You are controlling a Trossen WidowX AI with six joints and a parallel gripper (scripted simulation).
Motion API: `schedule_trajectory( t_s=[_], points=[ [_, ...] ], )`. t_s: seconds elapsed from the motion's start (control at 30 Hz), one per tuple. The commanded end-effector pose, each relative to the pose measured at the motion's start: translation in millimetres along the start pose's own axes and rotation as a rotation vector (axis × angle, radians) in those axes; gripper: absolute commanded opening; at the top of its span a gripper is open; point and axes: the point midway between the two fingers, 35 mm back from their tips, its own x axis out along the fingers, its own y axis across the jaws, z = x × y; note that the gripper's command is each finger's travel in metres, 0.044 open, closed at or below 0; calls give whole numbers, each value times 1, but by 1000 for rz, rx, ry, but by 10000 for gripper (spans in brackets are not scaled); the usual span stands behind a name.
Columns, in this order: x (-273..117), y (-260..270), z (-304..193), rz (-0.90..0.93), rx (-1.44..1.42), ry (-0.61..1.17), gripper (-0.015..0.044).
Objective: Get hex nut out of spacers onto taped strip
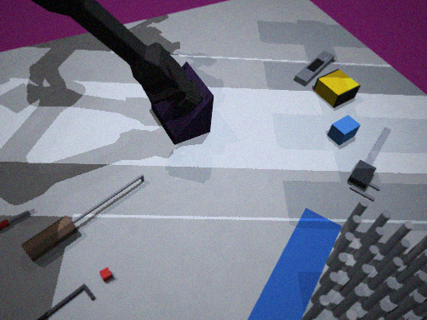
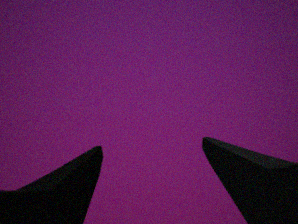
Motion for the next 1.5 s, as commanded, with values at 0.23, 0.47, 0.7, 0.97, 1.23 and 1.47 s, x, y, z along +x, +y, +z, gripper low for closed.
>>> schedule_trajectory(
  t_s=[0.23,0.47,0.7,0.97,1.23,1.47],
  points=[
    [-63,-70,56,-264,-136,-106,440],
    [-144,-115,116,-508,-201,-229,440],
    [-247,-152,161,-804,-312,-333,440],
    [-386,-163,197,-1178,-418,-438,440],
    [-527,-139,204,-1565,-469,-513,440],
    [-642,-90,186,-1912,-469,-561,440]
  ],
)
